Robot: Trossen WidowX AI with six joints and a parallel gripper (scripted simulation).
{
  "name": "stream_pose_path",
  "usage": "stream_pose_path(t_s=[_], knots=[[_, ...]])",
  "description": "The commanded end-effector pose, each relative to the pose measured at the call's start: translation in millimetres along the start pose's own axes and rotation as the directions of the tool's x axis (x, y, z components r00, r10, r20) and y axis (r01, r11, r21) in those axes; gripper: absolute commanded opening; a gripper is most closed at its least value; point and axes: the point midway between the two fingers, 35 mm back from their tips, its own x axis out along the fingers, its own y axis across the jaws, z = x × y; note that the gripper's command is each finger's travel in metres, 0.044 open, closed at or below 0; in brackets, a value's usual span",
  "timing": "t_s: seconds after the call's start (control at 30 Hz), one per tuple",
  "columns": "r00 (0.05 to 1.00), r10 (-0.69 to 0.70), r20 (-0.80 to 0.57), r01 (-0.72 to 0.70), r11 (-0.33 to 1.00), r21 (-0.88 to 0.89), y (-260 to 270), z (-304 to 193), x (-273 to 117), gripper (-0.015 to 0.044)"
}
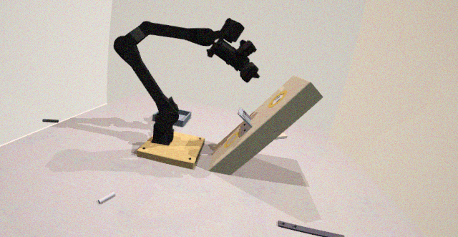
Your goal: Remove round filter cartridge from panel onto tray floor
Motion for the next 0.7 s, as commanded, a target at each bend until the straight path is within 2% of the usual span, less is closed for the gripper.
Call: stream_pose_path(t_s=[0.0,0.13,0.67], knots=[[0.962,-0.268,-0.050,0.270,0.962,0.033,-73.5,9.2,-17.9,0.0088],[0.894,-0.435,-0.108,0.442,0.895,0.058,-120.9,9.2,-41.7,0.0088],[0.890,-0.442,-0.111,0.450,0.891,0.060,-124.0,9.1,-41.2,0.0088]])
